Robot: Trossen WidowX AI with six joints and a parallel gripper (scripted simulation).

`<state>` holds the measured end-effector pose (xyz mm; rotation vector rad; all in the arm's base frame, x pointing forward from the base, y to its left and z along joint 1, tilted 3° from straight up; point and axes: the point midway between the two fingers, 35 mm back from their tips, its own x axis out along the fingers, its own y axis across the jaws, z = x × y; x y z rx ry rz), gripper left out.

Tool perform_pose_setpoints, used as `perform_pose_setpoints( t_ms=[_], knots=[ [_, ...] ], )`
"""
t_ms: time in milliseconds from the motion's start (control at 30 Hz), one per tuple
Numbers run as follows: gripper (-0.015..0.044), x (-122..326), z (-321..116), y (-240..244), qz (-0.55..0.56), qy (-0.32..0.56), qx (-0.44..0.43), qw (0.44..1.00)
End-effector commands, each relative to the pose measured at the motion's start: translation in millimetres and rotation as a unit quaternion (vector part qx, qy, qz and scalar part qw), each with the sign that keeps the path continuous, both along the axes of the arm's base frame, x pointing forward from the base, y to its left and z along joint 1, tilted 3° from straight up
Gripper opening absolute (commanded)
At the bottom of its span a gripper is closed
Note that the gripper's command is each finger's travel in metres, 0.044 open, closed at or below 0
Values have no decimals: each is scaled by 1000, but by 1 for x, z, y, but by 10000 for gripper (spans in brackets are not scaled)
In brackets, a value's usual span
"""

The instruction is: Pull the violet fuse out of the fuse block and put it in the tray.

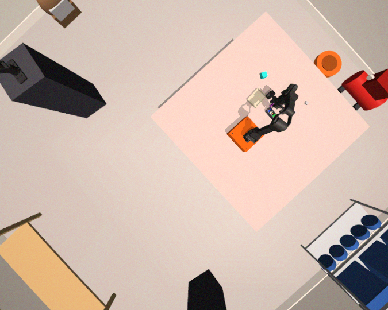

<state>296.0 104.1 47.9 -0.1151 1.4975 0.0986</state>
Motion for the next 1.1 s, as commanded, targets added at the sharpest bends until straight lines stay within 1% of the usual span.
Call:
perform_pose_setpoints(
  t_ms=[0, 533, 700, 1067],
  knots=[
    [0, -2, -2, 19, -2, 3, -2, 1000],
    [0, -28, -5, 109, -2, 4, 2, 1000],
    [0, -29, -6, 112, -2, 4, 2, 1000],
    [0, -28, -23, 113, -2, 4, 2, 1000]
  ],
)
